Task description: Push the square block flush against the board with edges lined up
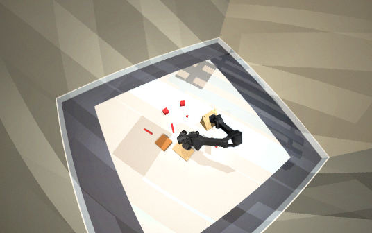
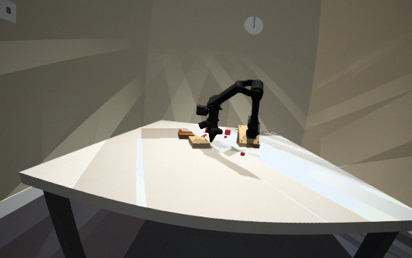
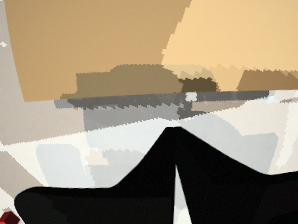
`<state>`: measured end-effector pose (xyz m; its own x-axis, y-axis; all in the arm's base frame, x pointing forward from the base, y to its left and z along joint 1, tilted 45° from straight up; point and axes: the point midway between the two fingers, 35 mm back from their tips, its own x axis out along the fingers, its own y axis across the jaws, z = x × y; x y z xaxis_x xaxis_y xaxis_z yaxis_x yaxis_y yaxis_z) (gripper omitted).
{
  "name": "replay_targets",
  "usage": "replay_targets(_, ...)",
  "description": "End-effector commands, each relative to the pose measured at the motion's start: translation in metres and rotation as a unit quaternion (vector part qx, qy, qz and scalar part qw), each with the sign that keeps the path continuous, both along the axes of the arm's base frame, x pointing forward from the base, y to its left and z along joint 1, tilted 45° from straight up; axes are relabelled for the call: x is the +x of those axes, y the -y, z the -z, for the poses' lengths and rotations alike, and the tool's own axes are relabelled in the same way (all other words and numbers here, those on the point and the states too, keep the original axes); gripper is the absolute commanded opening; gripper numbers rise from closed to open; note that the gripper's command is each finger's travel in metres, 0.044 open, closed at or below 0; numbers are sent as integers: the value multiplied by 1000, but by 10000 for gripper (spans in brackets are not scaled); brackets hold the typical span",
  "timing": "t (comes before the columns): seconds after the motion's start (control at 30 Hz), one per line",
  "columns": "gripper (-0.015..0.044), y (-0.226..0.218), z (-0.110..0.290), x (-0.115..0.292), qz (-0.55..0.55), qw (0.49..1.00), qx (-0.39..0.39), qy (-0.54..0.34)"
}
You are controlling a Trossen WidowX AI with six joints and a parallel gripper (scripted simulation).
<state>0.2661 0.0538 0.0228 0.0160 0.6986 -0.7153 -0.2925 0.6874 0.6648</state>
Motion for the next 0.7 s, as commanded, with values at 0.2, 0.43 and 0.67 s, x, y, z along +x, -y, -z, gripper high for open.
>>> replay_targets(0.2,0,-7,7,3,5,1000,3,-1)
replay_targets(0.43,0,-7,5,9,5,1000,3,-1)
replay_targets(0.67,0,-8,4,15,5,1000,2,-1)
